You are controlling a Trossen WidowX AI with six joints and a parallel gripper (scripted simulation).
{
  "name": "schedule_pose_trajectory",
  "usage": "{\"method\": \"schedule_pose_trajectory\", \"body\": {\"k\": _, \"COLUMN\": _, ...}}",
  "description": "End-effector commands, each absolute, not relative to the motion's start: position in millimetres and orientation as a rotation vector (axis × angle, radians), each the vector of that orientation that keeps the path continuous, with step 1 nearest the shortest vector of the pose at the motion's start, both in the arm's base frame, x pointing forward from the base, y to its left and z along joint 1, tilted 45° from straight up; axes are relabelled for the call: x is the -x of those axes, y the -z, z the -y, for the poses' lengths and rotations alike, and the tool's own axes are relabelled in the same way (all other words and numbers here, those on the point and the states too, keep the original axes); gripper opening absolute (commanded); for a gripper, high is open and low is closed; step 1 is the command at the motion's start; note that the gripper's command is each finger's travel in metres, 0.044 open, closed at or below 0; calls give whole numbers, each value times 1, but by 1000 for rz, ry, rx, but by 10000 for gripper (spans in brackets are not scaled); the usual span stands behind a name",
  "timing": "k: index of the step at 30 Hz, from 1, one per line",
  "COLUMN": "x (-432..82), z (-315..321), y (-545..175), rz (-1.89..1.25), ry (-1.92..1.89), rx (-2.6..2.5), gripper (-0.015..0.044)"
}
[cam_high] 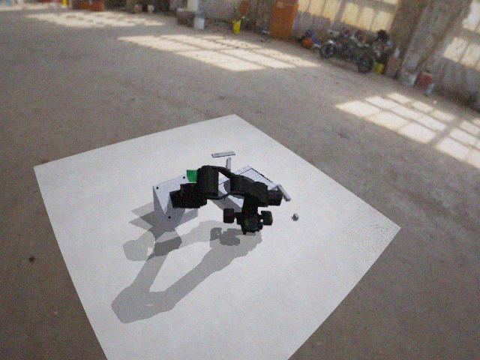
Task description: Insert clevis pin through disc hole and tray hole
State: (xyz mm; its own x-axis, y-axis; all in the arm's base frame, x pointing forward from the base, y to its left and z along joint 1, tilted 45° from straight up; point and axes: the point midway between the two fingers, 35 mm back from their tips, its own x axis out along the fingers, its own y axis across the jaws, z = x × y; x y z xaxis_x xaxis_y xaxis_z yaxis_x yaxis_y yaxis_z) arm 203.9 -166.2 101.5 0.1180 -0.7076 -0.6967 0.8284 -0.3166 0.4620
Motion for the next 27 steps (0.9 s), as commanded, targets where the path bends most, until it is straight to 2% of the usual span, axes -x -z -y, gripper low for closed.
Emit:
{"method": "schedule_pose_trajectory", "body": {"k": 1, "x": -203, "z": 166, "y": -101, "rz": -154, "ry": 1547, "rx": -1098, "gripper": 131}}
{"method": "schedule_pose_trajectory", "body": {"k": 2, "x": -203, "z": 166, "y": -101, "rz": -154, "ry": 1547, "rx": -1098, "gripper": 157}}
{"method": "schedule_pose_trajectory", "body": {"k": 3, "x": -203, "z": 166, "y": -101, "rz": -154, "ry": 1547, "rx": -1098, "gripper": 160}}
{"method": "schedule_pose_trajectory", "body": {"k": 8, "x": -204, "z": 167, "y": -106, "rz": -187, "ry": 1529, "rx": -1089, "gripper": 160}}
{"method": "schedule_pose_trajectory", "body": {"k": 15, "x": -197, "z": 168, "y": -114, "rz": -405, "ry": 1329, "rx": -1374, "gripper": 160}}
{"method": "schedule_pose_trajectory", "body": {"k": 27, "x": -197, "z": 169, "y": -113, "rz": -408, "ry": 1322, "rx": -1381, "gripper": 160}}
